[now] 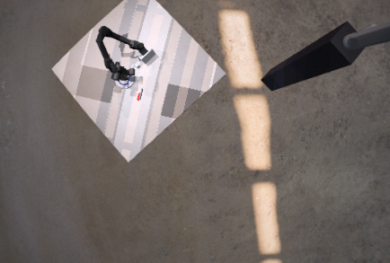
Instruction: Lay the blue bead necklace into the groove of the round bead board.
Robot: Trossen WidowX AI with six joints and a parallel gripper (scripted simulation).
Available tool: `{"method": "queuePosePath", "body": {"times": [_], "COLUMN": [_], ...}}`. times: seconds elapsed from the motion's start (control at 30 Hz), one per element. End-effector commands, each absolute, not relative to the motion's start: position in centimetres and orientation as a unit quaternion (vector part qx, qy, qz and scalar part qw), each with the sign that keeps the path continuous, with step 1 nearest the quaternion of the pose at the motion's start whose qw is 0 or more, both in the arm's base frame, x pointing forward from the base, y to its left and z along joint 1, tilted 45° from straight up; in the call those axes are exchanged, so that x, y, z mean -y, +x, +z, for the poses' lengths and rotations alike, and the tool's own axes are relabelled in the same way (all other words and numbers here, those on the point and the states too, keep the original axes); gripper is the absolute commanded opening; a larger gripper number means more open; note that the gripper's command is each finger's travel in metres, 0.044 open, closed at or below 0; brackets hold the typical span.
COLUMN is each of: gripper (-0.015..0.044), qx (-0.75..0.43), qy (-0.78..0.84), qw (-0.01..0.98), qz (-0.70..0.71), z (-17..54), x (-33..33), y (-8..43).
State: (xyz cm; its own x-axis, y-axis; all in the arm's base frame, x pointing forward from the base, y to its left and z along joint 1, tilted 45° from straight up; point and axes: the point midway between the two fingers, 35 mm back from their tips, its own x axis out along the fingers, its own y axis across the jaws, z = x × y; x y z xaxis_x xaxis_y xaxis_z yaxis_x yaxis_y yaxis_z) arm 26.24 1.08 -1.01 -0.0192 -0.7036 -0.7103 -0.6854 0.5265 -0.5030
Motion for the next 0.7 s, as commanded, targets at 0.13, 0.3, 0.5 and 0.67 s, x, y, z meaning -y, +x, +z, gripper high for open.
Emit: {"method": "queuePosePath", "body": {"times": [0.13, 0.3, 0.5, 0.67], "gripper": [0.012, 0.012, 0.012, 0.012], "qx": [-0.714, -0.714, -0.714, -0.714], "qy": [-0.487, -0.488, -0.489, -0.49], "qw": [0.503, 0.503, 0.502, 0.5], "qz": [-0.009, -0.008, -0.008, -0.008], "z": [-1.2, -1.7, -2.4, -2.9], "x": [-0.9, -0.3, 0.4, 1.0], "y": [26.2, 26.2, 26.2, 26.1]}}
